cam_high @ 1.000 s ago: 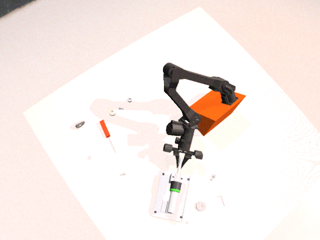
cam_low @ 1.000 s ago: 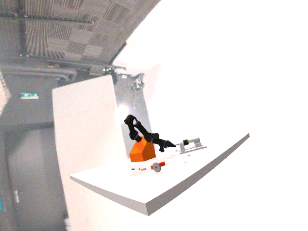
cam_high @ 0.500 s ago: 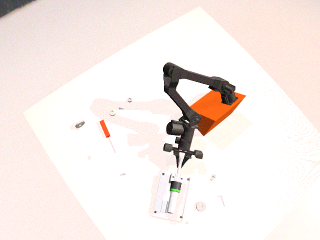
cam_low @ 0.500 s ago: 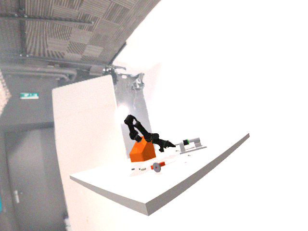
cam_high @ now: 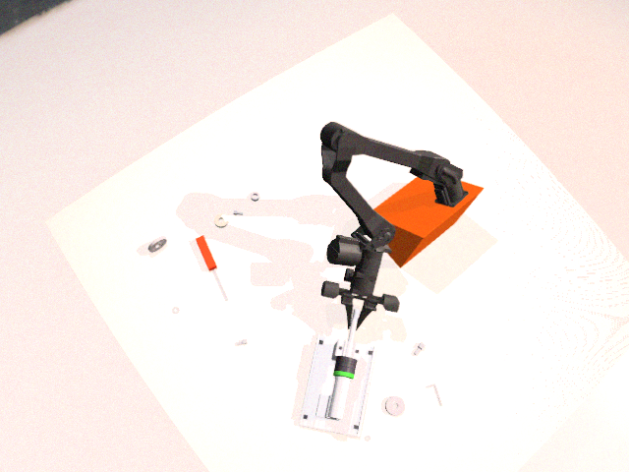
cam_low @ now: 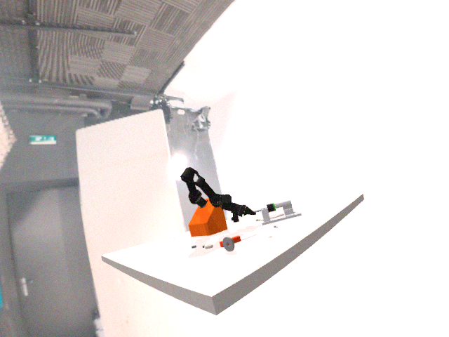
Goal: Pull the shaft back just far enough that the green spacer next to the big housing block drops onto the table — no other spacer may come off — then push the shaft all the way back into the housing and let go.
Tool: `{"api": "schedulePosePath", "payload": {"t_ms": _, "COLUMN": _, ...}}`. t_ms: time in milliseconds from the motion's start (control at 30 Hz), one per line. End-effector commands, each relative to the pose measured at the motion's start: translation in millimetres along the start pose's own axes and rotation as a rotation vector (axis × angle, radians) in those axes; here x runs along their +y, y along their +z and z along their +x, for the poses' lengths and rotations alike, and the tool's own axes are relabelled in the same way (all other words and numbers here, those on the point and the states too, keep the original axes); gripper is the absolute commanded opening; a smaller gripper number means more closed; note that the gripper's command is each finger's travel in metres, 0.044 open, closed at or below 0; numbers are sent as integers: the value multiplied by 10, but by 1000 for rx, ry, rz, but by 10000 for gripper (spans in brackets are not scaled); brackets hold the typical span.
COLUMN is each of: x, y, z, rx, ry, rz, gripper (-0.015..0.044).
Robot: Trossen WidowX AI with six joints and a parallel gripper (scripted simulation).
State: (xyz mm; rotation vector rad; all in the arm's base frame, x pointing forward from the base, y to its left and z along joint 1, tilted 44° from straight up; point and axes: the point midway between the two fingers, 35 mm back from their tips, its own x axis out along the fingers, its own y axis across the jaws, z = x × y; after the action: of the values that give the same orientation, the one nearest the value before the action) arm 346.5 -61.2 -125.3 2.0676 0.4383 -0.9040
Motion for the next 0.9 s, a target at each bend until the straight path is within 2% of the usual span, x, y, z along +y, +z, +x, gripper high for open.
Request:
{"api": "schedulePosePath", "payload": {"t_ms": 0, "x": 0, "y": 6, "z": -8, "rx": -1, "ry": 0, "rz": -4, "gripper": 0}}
{"api": "schedulePosePath", "payload": {"t_ms": 867, "x": 0, "y": 23, "z": -36, "rx": -1, "ry": -1, "rz": -4, "gripper": 0}}
